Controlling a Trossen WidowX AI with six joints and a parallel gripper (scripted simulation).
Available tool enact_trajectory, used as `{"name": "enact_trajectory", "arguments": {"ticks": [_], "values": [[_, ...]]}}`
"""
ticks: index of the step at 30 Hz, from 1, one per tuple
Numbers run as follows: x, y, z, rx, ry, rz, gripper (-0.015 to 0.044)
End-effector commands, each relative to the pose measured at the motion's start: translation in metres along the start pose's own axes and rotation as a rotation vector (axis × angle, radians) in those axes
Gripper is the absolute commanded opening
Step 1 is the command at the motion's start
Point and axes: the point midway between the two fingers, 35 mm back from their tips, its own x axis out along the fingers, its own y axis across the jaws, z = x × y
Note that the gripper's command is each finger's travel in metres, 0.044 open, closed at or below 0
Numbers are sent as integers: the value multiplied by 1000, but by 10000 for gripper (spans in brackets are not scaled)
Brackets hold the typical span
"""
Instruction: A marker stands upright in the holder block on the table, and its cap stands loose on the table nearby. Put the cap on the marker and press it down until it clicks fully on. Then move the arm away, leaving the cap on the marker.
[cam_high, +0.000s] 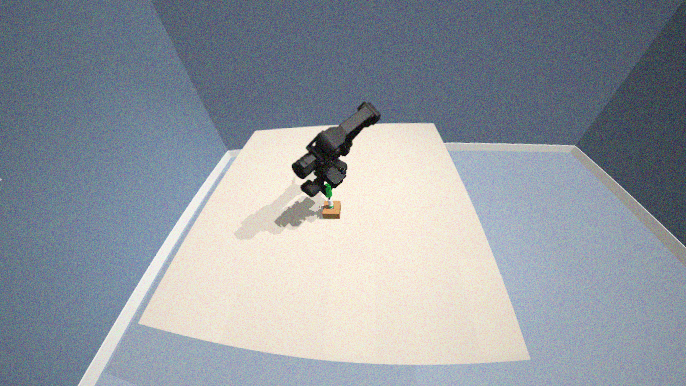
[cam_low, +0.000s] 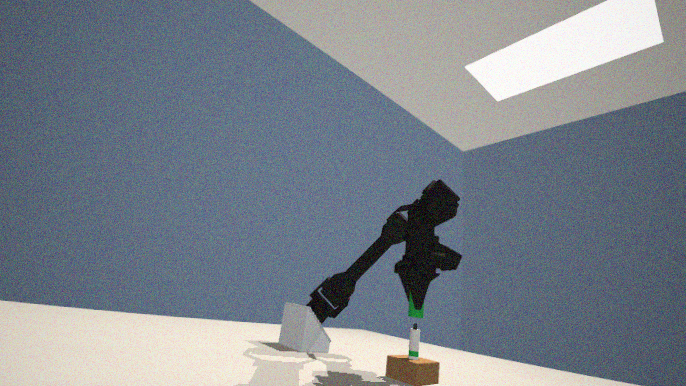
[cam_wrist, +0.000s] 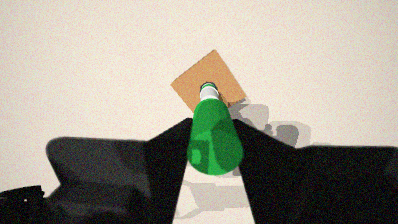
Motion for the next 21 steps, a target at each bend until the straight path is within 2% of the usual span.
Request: {"name": "enact_trajectory", "arguments": {"ticks": [1,21], "values": [[4,0,0,7,-4,0,0],[36,-1,1,7,-5,-1,0]]}}
